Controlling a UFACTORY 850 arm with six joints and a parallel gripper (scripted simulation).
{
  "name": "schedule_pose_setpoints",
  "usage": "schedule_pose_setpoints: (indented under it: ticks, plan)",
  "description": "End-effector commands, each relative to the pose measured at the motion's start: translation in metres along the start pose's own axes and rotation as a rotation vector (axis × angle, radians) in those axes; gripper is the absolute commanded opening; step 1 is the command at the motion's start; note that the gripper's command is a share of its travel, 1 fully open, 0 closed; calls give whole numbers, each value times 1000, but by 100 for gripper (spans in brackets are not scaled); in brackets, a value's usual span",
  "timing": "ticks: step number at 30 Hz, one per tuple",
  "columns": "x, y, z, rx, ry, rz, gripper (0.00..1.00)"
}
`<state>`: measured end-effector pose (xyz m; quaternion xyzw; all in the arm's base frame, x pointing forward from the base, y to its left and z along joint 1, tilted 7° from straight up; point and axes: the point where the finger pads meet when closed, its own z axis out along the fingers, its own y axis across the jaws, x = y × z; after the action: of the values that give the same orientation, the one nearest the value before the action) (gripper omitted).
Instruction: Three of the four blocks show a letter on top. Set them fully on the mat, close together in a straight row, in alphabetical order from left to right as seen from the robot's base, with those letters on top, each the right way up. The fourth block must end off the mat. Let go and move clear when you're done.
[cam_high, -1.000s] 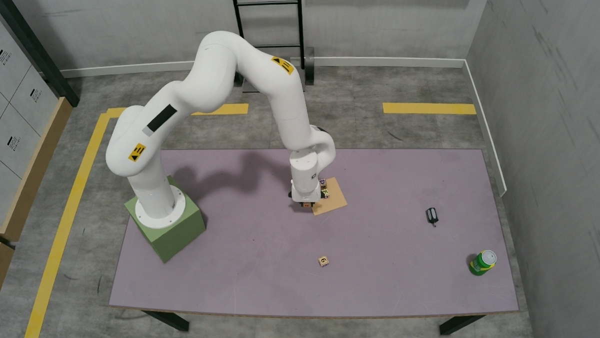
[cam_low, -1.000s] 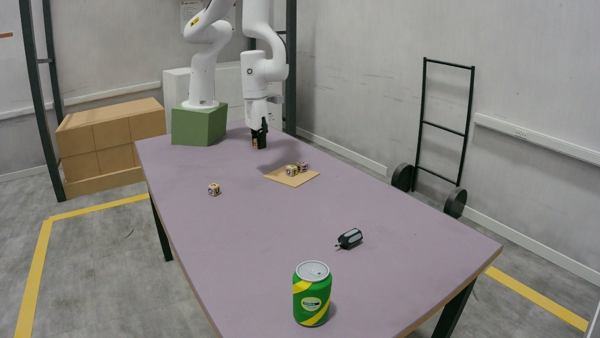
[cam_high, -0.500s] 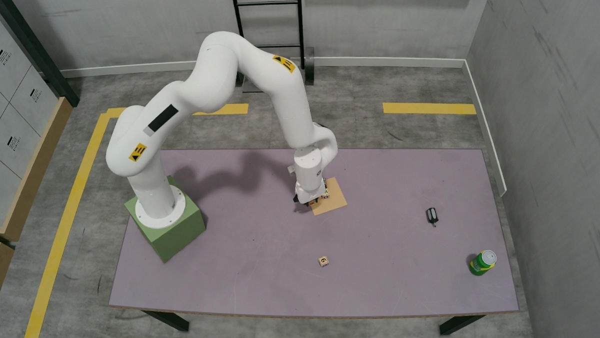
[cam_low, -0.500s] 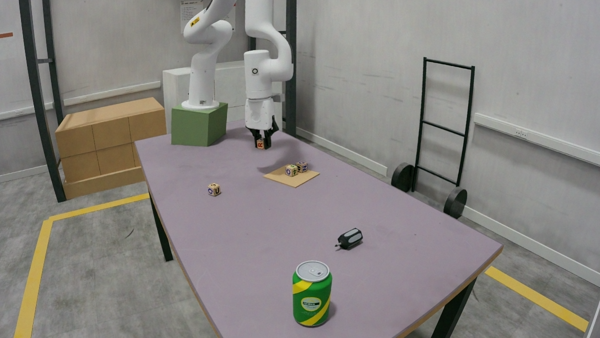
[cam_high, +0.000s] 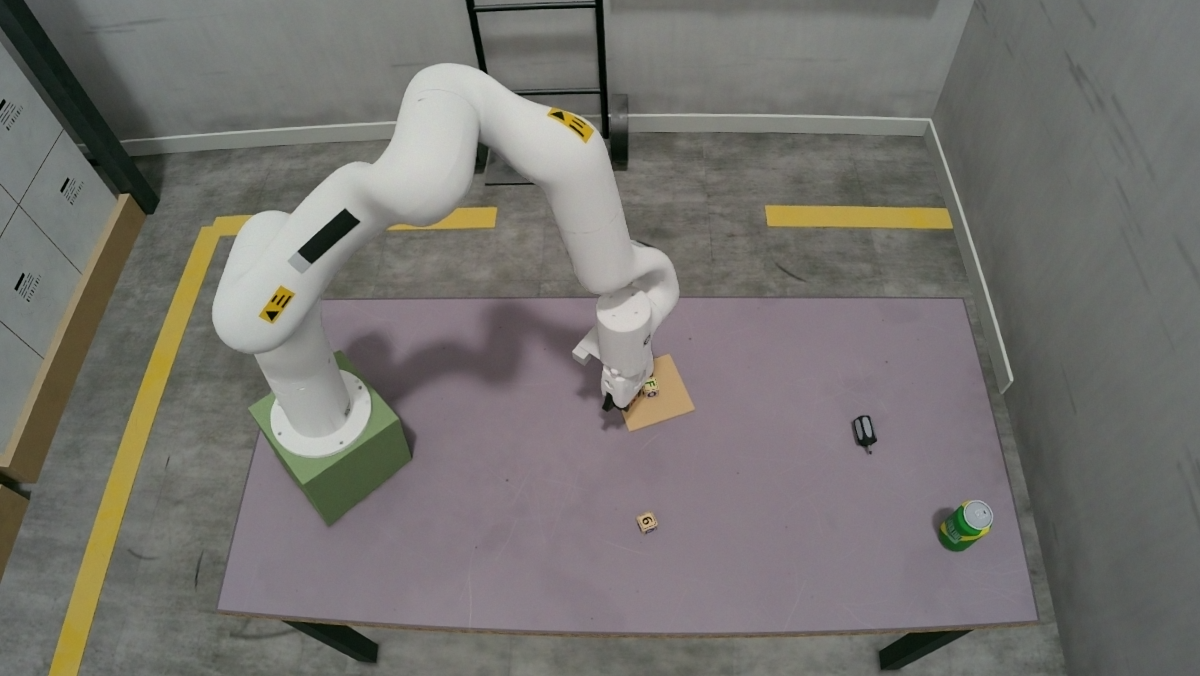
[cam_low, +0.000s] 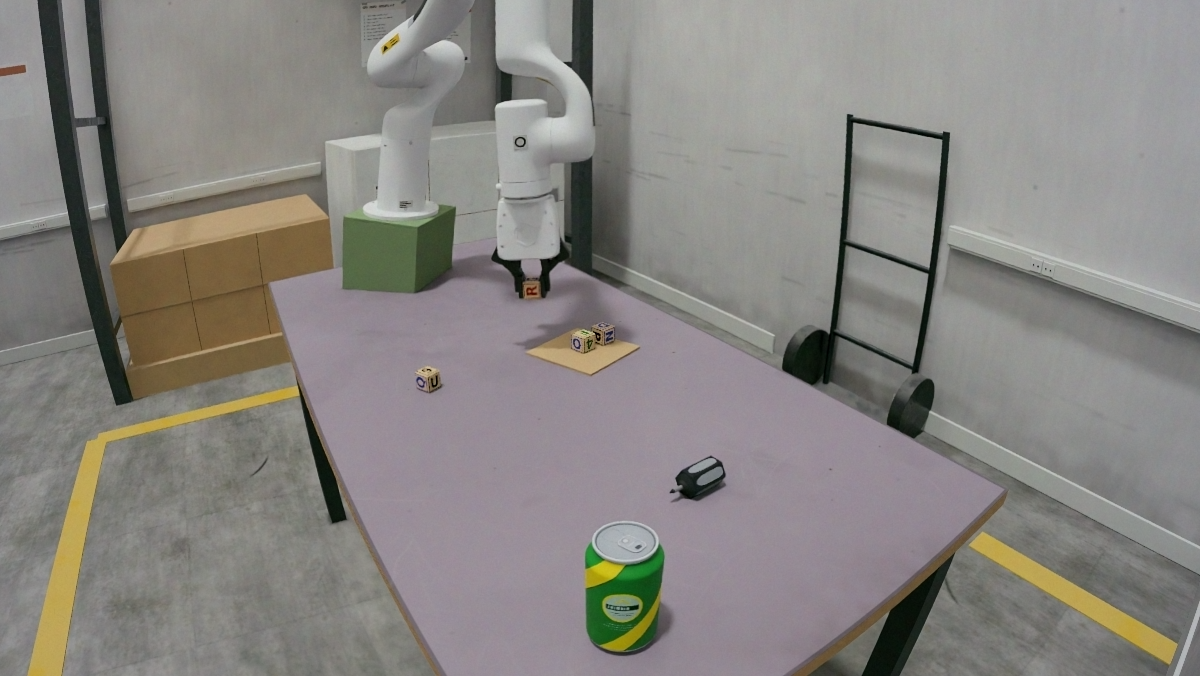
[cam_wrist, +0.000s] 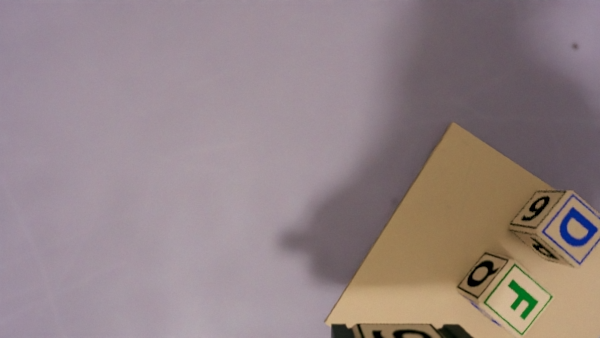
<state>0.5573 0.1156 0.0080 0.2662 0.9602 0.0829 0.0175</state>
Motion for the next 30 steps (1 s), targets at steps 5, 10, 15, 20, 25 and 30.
schedule_pose_setpoints:
  ticks: [5,10,15,20,25,30]
  plan:
    - [-4,7,-1,-22,-5,-276,28]
    - [-5,11,-1,-20,-5,-429,28]
    - [-7,15,-1,-16,-6,-587,28]
    - [-9,19,-1,-12,-6,-761,28]
    - [-10,21,-1,-9,-6,-866,28]
    - [-13,25,-2,-3,-5,-1073,28]
